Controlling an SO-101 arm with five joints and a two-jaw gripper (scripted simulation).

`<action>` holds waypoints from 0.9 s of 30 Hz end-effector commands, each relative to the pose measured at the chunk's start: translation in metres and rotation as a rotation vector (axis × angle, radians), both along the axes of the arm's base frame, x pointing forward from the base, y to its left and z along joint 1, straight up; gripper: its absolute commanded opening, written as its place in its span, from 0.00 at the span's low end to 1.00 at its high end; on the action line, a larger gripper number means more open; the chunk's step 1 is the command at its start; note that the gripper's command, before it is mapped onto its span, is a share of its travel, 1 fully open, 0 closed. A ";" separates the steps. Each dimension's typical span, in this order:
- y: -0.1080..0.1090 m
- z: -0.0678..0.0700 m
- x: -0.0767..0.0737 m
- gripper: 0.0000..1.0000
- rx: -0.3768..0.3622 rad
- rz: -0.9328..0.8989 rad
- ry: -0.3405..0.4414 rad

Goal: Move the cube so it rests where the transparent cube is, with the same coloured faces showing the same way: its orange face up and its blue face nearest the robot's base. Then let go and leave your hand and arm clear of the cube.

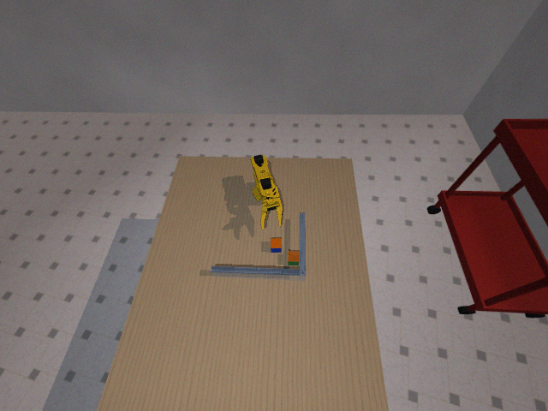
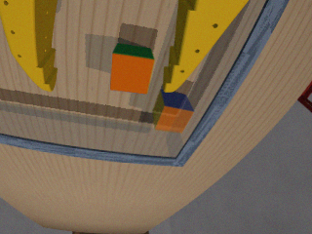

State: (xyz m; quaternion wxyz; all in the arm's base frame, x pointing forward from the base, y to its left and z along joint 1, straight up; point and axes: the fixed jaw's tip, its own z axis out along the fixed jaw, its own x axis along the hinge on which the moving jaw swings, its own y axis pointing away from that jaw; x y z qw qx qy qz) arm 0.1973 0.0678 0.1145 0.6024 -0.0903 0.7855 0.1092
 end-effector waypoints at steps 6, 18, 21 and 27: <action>0.000 0.011 0.002 0.35 -0.009 0.002 -0.030; 0.000 0.011 0.002 0.35 -0.046 0.010 -0.012; 0.000 0.011 0.002 0.35 -0.060 0.013 -0.005; 0.000 0.011 0.002 0.35 -0.093 0.020 0.011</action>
